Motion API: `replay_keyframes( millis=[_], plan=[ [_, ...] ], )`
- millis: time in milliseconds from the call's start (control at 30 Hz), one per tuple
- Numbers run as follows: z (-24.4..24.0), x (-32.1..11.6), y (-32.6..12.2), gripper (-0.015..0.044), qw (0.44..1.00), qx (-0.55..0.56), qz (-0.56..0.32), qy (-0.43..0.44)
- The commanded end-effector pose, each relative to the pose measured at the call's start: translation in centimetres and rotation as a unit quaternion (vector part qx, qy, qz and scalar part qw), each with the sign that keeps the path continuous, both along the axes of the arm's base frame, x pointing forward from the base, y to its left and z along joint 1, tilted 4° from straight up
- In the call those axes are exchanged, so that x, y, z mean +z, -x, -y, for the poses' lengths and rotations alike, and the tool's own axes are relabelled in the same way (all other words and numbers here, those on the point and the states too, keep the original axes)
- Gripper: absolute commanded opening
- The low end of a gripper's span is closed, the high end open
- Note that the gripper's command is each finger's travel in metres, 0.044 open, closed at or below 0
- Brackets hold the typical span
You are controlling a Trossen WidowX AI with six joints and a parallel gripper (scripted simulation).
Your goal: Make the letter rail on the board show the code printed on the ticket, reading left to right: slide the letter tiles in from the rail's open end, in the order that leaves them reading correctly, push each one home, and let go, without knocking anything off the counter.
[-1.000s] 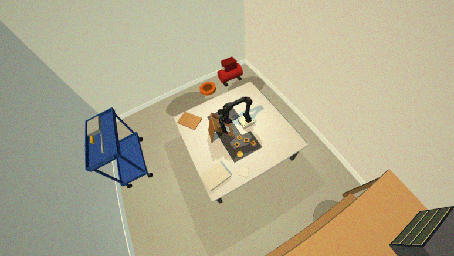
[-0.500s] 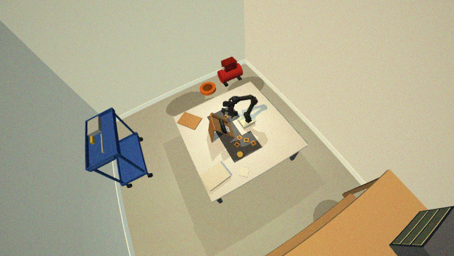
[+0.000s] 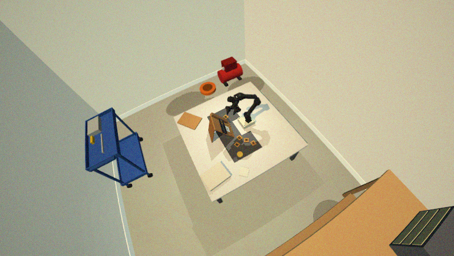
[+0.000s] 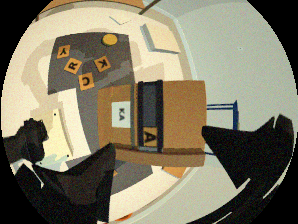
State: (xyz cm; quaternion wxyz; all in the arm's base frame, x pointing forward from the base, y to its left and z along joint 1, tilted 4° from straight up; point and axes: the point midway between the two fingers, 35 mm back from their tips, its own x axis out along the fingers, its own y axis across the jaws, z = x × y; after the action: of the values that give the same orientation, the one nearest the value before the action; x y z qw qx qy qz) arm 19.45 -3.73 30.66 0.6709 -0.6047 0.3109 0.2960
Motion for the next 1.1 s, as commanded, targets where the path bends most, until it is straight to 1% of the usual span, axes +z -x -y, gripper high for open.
replay_keyframes(
  millis=[0,100,167,233,400,533,700,1067],
  plan=[
    [-0.1,0.1,0.1,0.0440,1.000,0.004,0.002,0.002],
    [-0.1,0.1,0.1,0.0440,1.000,0.004,0.002,0.002],
    [-0.1,-0.1,-0.4,0.0387,1.000,-0.014,-0.004,-0.018],
    [-0.4,-0.9,-1.7,0.0340,0.995,-0.066,-0.023,-0.070],
    [-1.6,-3.3,-5.2,0.0340,0.954,-0.216,-0.078,-0.194],
    [-3.3,-5.6,-7.7,0.0340,0.893,-0.338,-0.123,-0.270],
    [-6.0,-9.0,-10.2,0.0340,0.788,-0.490,-0.167,-0.333],
    [-11.3,-14.5,-12.1,0.0340,0.628,-0.658,-0.203,-0.363]
  ],
)
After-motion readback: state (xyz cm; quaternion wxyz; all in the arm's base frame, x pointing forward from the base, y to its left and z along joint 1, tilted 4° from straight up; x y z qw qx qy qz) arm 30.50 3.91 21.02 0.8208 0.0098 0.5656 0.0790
